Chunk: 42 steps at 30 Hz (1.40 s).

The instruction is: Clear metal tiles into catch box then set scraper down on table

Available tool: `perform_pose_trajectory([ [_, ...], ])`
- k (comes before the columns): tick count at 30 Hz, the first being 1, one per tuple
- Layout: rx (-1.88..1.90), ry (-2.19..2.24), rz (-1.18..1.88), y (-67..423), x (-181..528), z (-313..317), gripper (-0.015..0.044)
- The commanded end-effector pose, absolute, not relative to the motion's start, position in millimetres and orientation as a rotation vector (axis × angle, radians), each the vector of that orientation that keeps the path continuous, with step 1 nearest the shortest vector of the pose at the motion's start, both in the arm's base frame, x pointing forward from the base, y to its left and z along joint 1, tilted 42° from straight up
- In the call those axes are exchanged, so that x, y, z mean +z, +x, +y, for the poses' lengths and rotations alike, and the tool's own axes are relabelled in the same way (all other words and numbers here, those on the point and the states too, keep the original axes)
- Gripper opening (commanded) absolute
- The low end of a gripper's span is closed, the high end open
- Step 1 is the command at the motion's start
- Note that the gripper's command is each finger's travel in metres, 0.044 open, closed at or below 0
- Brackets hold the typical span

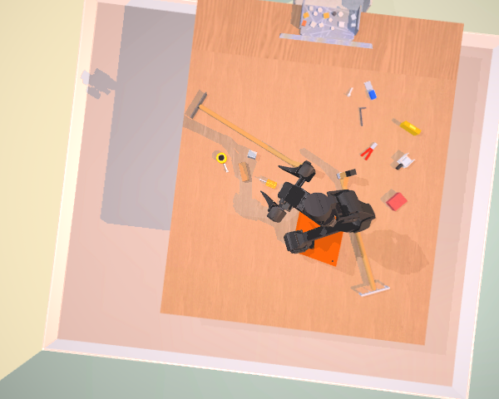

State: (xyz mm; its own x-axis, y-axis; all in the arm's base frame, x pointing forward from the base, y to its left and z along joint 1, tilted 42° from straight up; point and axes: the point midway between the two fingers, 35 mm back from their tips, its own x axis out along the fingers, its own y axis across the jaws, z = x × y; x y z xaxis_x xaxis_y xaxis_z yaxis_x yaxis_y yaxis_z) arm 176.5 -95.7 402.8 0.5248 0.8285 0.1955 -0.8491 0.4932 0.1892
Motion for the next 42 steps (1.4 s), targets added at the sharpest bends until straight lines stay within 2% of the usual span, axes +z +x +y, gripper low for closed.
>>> perform_pose_trajectory([
  [1,1.016,0.282,-0.079,177,402,-97,0.0440],
  [9,1.051,0.254,-0.093,172,403,-92,0.0440],
  [26,1.452,-0.049,-0.238,100,396,-52,0.0440],
  [42,1.836,-0.294,-0.355,33,375,-39,0.0440],
])
